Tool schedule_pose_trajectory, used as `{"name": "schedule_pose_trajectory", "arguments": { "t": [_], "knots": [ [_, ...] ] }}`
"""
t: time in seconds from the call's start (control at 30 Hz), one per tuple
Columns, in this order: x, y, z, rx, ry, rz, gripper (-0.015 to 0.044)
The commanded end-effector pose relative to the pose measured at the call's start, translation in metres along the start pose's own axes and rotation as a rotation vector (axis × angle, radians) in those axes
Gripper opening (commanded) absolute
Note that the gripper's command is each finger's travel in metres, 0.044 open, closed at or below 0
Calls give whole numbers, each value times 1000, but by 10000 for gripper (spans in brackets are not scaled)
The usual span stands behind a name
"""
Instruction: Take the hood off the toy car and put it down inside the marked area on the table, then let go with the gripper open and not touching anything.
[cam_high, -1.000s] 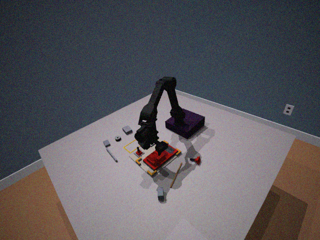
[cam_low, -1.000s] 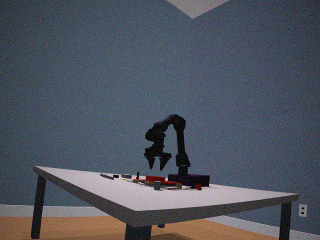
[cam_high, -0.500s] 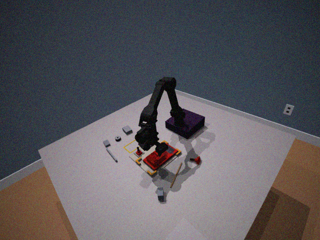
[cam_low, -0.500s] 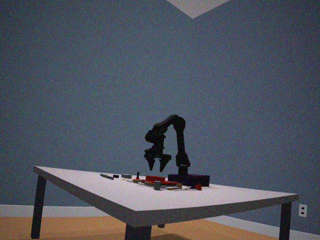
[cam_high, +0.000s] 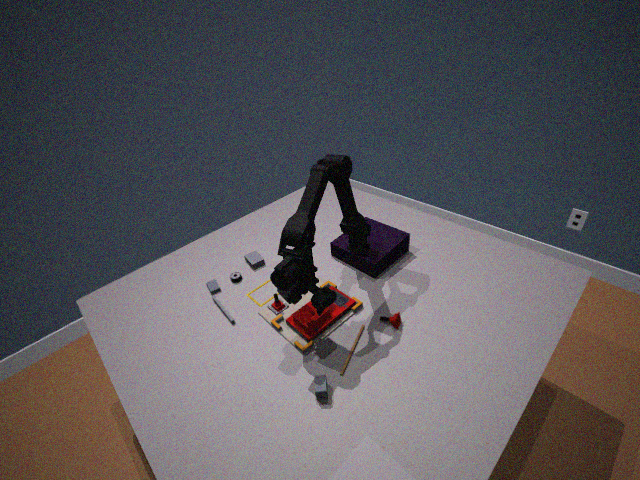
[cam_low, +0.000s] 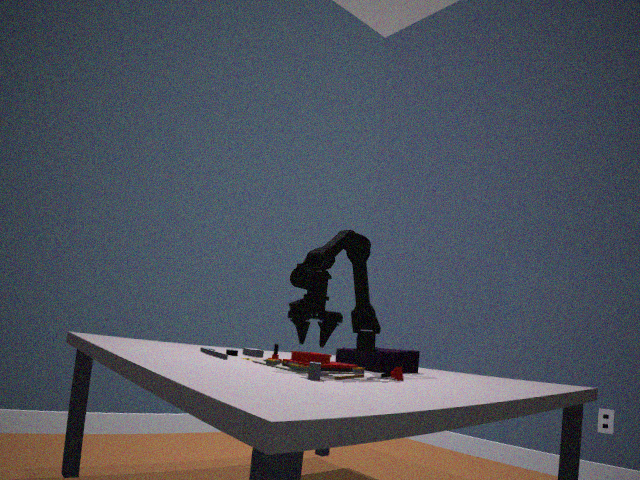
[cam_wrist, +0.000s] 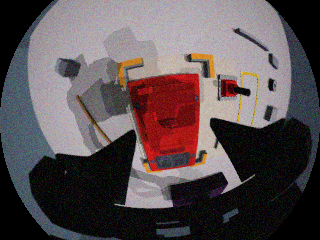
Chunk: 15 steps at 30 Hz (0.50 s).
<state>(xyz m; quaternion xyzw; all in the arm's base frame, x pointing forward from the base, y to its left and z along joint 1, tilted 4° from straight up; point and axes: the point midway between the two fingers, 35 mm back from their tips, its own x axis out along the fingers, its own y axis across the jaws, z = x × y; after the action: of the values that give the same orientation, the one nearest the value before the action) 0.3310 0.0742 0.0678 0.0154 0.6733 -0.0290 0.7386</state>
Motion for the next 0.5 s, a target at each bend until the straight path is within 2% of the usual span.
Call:
{"name": "schedule_pose_trajectory", "arguments": {
  "t": [0.0, 0.47],
  "knots": [
    [3, 0, -1, 4, 3, 2, 440],
    [11, 1, -1, 4, 3, 2, 440]
  ]
}}
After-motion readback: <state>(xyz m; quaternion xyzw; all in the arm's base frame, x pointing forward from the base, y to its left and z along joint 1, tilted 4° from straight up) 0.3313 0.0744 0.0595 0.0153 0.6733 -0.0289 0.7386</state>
